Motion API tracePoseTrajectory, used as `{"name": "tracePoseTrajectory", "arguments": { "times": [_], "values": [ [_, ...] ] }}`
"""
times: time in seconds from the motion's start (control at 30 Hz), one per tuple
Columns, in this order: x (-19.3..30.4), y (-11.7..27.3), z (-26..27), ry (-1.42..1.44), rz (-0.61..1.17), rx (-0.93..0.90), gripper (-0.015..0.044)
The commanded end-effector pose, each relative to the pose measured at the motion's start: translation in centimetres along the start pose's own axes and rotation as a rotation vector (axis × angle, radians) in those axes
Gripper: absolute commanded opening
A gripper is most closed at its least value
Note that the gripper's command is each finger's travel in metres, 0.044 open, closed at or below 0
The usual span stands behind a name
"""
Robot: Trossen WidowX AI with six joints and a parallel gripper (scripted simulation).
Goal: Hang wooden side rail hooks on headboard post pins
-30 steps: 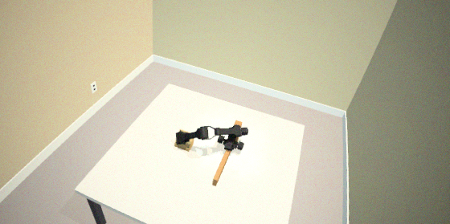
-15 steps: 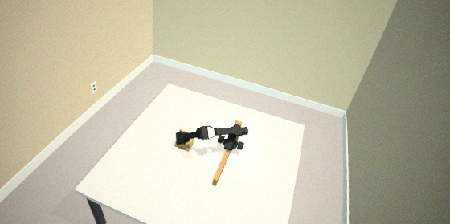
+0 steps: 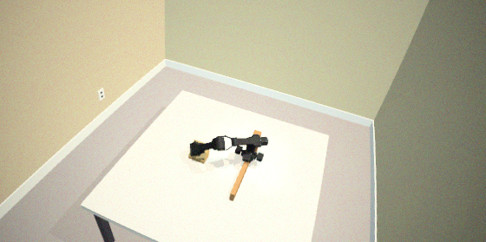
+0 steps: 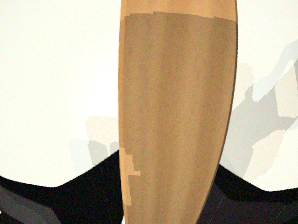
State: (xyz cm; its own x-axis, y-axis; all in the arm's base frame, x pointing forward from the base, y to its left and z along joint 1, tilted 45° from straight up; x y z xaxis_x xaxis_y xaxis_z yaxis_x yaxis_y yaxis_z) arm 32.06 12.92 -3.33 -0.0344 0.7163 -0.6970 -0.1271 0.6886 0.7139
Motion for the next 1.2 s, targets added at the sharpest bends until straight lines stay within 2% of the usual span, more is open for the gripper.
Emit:
{"name": "tracePoseTrajectory", "arguments": {
  "times": [0.0, 1.17],
  "values": [
    [0.18, 0.50, 0.08, -0.002, 0.005, -0.010, 0.0000],
    [0.18, 1.08, 0.07, -0.002, 0.005, -0.010, 0.0000]
  ]
}}
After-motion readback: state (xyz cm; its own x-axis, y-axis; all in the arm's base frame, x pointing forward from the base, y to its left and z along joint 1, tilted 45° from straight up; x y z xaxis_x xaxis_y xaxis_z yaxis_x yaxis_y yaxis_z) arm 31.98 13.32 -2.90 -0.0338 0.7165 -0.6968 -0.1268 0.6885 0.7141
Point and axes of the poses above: the point midway between the two fingers, 35 mm back from their tips, its own y axis back along the fingers, its own z axis across the jaws, x = y × z, the point moved 2 cm from there along y, back along the fingers, and after that the axes turned 5 degrees about -y, right-handed, at the moved point
